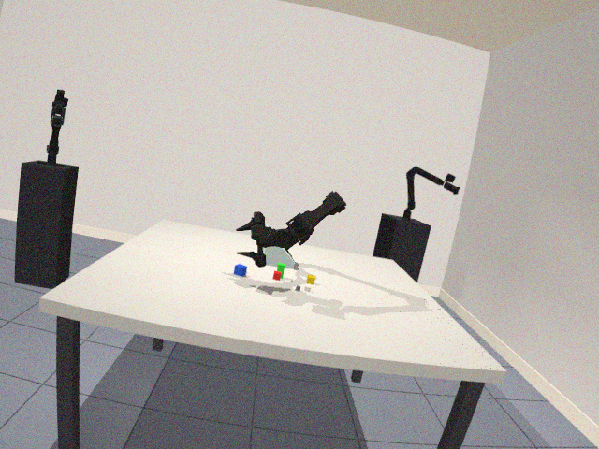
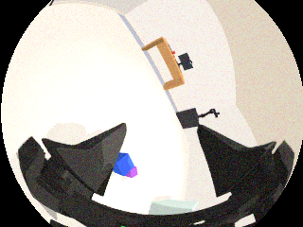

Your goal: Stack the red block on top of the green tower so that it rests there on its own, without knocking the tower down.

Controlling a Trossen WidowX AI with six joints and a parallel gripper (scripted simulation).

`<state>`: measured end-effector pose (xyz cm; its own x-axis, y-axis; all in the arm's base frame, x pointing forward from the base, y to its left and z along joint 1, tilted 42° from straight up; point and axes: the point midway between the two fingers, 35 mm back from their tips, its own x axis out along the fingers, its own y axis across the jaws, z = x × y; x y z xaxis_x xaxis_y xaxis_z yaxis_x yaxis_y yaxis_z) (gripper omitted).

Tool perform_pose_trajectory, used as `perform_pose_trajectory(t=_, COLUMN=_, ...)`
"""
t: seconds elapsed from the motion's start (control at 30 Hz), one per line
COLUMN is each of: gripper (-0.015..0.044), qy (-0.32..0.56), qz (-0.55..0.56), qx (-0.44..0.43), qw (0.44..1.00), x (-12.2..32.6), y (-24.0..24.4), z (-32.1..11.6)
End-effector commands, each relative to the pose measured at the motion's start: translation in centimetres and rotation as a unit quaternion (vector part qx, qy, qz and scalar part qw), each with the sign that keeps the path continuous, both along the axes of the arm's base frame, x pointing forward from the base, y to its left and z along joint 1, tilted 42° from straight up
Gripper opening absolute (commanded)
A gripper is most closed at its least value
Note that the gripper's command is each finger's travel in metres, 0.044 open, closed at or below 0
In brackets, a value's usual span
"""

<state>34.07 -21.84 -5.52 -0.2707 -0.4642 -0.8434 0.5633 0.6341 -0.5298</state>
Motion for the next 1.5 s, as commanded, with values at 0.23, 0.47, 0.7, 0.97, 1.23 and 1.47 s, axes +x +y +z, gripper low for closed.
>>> perform_pose_trajectory(t=0.23, gripper=0.0440, qy=0.010, qz=0.055, qx=0.191, qw=0.980, x=-2.8, y=3.4, z=0.0)
perform_pose_trajectory(t=0.47, gripper=0.0440, qy=-0.034, qz=0.117, qx=0.376, qw=0.918, x=-5.0, y=7.7, z=1.7)
perform_pose_trajectory(t=0.7, gripper=0.0440, qy=-0.130, qz=0.175, qx=0.519, qw=0.826, x=-6.3, y=11.7, z=4.9)
perform_pose_trajectory(t=0.97, gripper=0.0440, qy=-0.195, qz=0.201, qx=0.568, qw=0.774, x=-6.6, y=13.2, z=6.9)
perform_pose_trajectory(t=1.23, gripper=0.0440, qy=-0.196, qz=0.201, qx=0.568, qw=0.773, x=-6.3, y=14.9, z=5.0)
perform_pose_trajectory(t=1.47, gripper=0.0440, qy=-0.196, qz=0.201, qx=0.569, qw=0.773, x=-6.3, y=15.9, z=3.8)
